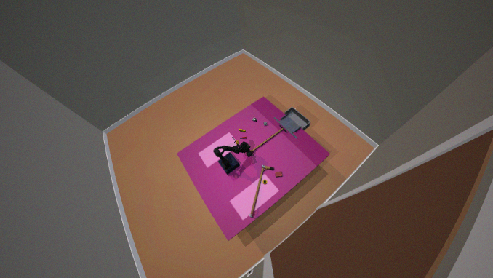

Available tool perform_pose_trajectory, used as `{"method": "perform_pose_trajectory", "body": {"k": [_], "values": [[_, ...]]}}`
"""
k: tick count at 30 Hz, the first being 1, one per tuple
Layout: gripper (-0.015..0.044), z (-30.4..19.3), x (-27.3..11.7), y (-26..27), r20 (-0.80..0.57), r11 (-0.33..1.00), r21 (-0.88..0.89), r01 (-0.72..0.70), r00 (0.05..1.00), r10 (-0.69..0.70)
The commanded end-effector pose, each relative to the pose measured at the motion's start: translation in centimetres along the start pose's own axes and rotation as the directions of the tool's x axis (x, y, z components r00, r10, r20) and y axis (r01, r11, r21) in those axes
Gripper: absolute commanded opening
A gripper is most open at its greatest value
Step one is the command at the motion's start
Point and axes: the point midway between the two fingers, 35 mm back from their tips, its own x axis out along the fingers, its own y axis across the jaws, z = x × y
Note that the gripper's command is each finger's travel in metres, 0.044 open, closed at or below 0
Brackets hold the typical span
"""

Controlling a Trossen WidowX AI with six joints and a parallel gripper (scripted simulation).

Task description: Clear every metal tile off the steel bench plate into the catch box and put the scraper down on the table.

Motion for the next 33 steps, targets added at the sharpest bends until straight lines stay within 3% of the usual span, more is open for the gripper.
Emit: {"method": "perform_pose_trajectory", "body": {"k": [1, 25, 33], "values": [[0.0000, 0.03, 0.00, 0.00, 0.001, 1.000, 0.000, 0.000, 1.000, 0.000], [0.0000, -0.43, 0.02, -0.40, -0.003, 1.000, 0.000, 0.002, 1.000, -0.002], [0.0210, -0.44, -0.04, -0.22, -0.006, 1.000, 0.001, 0.002, 1.000, -0.002]]}}
